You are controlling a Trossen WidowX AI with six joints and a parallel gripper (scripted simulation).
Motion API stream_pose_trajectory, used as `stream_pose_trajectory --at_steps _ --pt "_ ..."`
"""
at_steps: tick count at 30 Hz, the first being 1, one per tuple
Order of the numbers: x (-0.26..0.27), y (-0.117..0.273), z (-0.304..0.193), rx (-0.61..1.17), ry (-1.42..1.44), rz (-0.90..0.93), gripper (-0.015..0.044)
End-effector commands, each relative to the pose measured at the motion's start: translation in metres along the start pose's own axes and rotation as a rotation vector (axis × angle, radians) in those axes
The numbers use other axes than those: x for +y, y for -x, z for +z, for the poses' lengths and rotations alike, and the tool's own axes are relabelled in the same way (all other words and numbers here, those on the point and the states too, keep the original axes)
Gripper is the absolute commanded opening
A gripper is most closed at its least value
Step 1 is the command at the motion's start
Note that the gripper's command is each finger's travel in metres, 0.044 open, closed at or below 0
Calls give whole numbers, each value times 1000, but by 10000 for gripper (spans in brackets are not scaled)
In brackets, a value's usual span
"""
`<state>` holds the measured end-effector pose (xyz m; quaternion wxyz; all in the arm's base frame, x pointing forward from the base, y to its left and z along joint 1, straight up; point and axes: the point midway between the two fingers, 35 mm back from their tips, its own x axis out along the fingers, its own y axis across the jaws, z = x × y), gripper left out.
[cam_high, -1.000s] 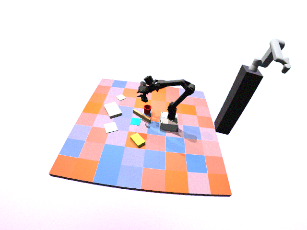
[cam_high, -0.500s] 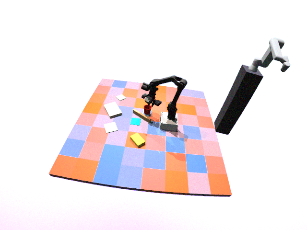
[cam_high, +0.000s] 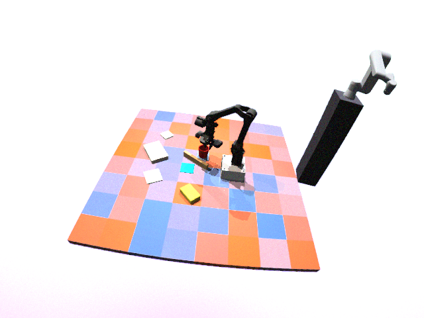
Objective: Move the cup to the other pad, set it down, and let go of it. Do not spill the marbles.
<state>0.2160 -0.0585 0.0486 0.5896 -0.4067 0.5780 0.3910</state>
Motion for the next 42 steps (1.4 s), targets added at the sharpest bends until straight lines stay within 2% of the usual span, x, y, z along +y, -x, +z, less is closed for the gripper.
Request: stream_pose_trajectory --at_steps 1,32,34,42 --pt "0 -7 -1 4 6 2 148" --pt "3 -50 -2 4 6 3 148" --pt "3 -49 -1 1 0 4 95" --pt "3 -49 -1 1 0 4 42"
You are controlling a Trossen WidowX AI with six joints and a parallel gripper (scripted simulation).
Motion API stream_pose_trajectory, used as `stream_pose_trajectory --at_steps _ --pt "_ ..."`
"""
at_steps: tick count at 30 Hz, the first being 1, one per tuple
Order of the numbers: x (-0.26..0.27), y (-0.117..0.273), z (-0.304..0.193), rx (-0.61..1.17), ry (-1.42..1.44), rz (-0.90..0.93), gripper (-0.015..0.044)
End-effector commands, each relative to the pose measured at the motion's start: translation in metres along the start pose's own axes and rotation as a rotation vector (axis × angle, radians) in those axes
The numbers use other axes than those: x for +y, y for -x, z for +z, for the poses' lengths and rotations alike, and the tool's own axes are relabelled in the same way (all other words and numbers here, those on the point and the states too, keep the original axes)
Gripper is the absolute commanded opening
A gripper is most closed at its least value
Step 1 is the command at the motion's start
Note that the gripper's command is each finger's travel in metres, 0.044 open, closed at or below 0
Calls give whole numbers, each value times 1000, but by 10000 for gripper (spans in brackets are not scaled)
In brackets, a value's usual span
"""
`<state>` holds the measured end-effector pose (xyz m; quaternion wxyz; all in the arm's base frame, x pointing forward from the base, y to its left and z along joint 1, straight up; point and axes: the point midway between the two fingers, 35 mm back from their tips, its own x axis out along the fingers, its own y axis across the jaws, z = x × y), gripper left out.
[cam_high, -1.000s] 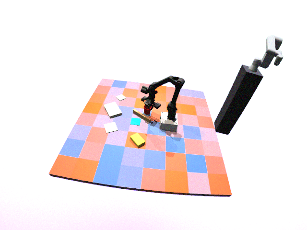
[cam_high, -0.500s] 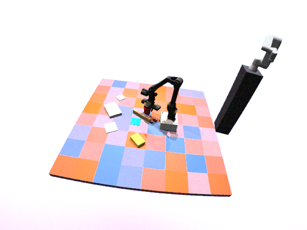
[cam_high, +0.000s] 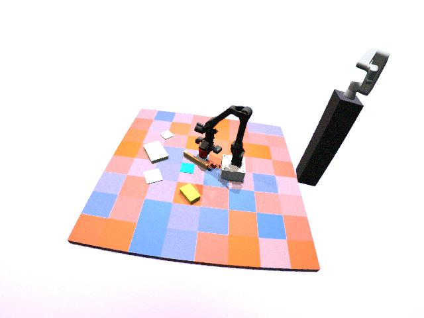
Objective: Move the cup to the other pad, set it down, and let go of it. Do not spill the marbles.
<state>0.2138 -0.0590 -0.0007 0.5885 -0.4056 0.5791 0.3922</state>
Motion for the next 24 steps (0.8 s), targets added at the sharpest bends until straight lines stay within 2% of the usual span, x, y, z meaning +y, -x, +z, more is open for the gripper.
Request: stream_pose_trajectory --at_steps 1,6,11,24 --pt "0 0 0 0 0 -1 35" --pt "0 0 0 0 0 -1 2" --pt "-1 4 0 0 0 -1 0" --pt "-2 49 1 3 4 -2 0"
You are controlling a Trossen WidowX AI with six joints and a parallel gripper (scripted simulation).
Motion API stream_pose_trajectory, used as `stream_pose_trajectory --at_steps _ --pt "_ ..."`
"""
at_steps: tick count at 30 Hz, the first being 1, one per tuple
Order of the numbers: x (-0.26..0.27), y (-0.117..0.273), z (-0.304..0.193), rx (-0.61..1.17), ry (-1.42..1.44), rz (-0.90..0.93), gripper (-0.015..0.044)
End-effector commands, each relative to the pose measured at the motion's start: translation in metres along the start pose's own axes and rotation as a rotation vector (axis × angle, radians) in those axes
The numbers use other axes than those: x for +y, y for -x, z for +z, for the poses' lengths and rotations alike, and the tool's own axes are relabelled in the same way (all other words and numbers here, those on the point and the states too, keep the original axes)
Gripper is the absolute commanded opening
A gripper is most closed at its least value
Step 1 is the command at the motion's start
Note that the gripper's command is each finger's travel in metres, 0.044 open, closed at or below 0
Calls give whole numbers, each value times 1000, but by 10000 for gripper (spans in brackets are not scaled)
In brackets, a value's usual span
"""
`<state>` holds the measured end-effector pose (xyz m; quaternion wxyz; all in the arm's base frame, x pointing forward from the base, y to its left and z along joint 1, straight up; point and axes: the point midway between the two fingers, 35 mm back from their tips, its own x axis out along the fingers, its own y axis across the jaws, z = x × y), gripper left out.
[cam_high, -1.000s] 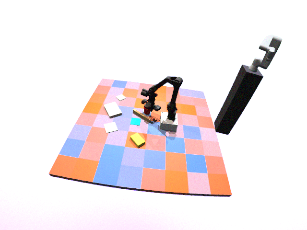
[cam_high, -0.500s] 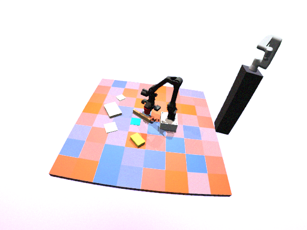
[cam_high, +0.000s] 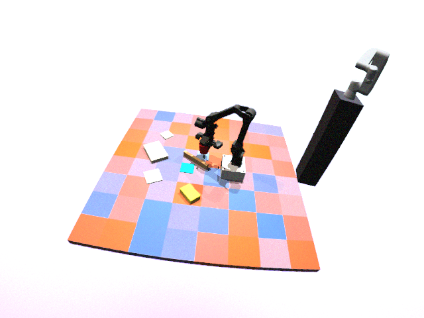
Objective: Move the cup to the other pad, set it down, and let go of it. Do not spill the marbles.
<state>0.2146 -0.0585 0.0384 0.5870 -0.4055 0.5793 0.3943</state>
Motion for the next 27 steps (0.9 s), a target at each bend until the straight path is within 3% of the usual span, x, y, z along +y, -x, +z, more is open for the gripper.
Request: stream_pose_trajectory --at_steps 1,27 --pt "-1 13 0 2 1 -6 0" --pt "0 22 4 -1 5 -5 0"
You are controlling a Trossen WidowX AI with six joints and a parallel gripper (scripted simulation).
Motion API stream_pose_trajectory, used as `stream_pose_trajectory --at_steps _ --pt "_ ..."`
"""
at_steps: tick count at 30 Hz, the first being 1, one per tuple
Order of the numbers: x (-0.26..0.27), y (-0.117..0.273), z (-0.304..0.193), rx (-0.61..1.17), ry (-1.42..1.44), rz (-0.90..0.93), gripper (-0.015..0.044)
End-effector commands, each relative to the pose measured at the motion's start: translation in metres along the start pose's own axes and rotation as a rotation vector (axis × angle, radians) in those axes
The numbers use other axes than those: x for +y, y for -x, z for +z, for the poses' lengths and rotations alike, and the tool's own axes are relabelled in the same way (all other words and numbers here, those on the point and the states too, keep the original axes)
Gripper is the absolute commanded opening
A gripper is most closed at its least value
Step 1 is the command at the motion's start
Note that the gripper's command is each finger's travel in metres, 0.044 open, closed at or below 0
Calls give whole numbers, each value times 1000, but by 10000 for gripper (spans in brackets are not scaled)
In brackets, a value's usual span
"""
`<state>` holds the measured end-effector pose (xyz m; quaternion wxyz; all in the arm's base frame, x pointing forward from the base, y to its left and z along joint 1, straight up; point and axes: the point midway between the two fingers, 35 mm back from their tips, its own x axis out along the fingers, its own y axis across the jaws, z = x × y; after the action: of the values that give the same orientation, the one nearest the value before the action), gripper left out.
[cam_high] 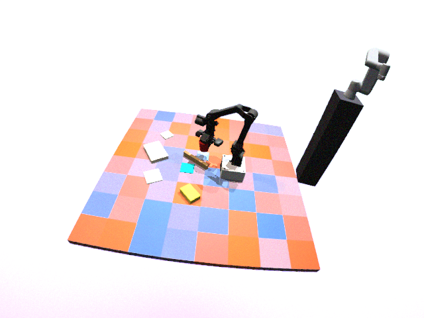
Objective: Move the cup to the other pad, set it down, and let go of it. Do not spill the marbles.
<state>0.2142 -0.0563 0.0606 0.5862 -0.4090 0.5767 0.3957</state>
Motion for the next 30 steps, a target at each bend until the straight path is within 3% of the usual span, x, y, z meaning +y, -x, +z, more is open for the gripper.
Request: stream_pose_trajectory --at_steps 1,30 --pt "-1 0 3 0 -4 -1 0" --pt "-4 2 52 -1 -6 -2 0"
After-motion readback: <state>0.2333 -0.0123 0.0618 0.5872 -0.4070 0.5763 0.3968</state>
